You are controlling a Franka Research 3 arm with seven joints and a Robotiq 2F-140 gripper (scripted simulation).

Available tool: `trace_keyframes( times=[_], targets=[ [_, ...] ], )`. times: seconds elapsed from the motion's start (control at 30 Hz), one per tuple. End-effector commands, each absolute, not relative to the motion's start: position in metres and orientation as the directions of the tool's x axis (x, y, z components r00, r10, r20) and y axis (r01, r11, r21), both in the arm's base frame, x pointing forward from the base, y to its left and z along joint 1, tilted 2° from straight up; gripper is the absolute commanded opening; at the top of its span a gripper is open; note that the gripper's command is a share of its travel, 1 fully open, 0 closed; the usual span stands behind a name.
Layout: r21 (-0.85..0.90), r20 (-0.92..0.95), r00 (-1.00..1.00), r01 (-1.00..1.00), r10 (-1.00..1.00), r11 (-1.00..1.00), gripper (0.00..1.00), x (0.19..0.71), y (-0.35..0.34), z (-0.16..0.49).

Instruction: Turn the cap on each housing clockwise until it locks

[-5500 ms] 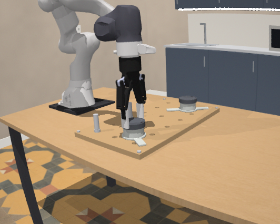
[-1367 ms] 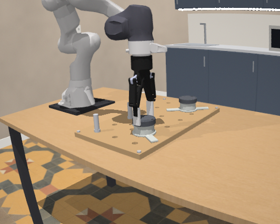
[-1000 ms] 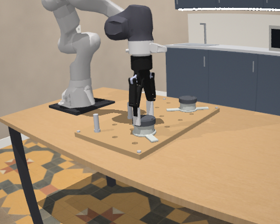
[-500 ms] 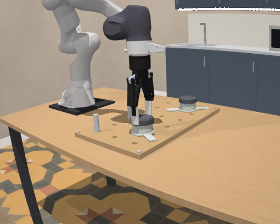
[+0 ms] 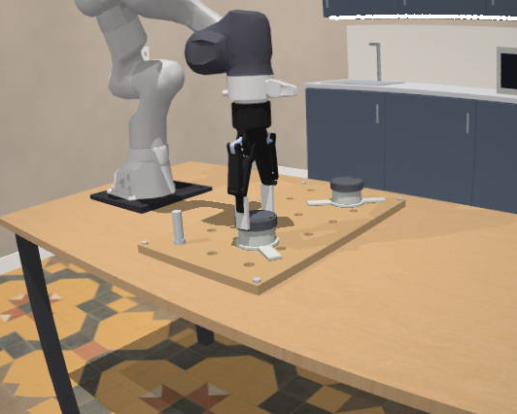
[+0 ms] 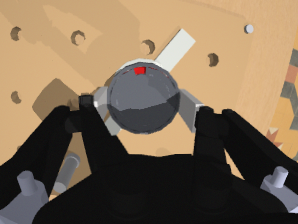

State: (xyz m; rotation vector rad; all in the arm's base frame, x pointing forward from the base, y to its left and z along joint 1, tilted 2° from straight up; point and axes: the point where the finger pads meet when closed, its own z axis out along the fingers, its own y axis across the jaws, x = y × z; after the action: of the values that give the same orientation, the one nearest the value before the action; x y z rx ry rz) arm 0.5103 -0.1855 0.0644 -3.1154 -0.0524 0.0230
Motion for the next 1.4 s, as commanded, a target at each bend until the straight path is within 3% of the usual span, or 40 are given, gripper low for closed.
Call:
trace_keyframes(
  times=[0.0,1.37],
  targets=[
    [-0.03,-0.013,0.999,0.037,0.037,-0.999,0.1,0.504,-0.184,0.064],
    [-0.03,-0.013,0.999,0.037,0.037,-0.999,0.1,0.441,-0.179,0.065]
  ],
)
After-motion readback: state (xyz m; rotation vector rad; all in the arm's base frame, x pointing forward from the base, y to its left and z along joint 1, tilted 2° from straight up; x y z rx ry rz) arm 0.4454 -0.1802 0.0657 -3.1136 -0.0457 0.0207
